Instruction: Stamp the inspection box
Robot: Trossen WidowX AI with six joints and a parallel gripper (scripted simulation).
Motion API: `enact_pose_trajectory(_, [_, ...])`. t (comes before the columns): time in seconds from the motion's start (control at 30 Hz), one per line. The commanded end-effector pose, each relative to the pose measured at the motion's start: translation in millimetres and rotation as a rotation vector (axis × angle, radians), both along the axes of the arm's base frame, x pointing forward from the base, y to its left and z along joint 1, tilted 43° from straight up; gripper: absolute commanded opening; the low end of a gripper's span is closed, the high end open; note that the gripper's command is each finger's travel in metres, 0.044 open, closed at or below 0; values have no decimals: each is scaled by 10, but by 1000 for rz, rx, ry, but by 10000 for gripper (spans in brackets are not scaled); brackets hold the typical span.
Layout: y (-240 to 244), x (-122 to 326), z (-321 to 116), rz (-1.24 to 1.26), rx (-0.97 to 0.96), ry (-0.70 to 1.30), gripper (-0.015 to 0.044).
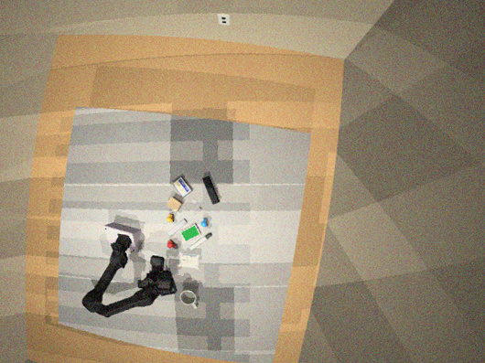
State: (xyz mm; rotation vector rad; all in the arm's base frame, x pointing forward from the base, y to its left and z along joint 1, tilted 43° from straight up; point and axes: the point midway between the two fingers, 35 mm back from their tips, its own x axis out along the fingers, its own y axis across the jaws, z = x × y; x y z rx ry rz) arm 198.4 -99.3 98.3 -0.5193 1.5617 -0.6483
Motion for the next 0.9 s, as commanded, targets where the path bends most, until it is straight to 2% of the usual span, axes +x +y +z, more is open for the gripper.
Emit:
enact_pose_trajectory(0.0, [23,18,23,0,4,-8,0])
enact_pose_trajectory(0.87, [104,15,118,0,3,-7,0])
